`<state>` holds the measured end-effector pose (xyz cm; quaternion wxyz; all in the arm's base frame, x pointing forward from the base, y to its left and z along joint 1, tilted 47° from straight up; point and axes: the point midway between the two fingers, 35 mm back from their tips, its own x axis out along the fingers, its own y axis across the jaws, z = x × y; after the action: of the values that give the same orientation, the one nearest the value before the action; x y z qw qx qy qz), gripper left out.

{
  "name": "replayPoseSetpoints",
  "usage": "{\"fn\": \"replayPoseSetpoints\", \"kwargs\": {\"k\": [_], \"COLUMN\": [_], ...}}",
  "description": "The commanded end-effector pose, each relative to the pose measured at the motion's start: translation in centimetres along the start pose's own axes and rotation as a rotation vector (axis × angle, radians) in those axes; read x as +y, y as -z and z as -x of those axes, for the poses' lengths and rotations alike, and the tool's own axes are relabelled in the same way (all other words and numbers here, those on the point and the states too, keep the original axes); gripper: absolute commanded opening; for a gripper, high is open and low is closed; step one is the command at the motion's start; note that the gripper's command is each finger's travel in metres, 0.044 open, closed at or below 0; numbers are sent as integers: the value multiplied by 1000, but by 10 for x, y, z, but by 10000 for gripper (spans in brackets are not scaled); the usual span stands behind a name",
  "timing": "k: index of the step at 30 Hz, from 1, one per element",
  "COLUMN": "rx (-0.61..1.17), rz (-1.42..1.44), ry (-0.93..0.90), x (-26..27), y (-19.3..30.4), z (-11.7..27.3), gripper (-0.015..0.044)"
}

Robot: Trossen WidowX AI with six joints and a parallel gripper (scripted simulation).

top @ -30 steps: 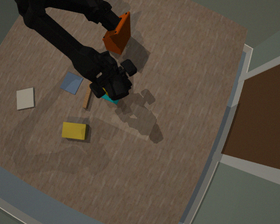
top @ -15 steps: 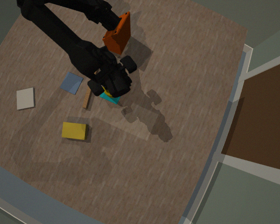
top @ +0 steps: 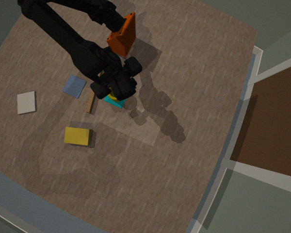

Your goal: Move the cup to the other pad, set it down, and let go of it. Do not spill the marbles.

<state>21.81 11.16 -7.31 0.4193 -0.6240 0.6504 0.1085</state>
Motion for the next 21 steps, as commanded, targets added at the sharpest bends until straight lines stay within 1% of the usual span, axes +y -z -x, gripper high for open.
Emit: {"fn": "replayPoseSetpoints", "kwargs": {"k": [1, 12, 21], "rx": [-11, -16, -15], "rz": [-9, -15, -7], "ry": [-2, -5, 1], "x": [-1, 0, 0], "y": [-3, 0, 0], "z": [11, 61, 58], "gripper": [440, 440, 440]}}
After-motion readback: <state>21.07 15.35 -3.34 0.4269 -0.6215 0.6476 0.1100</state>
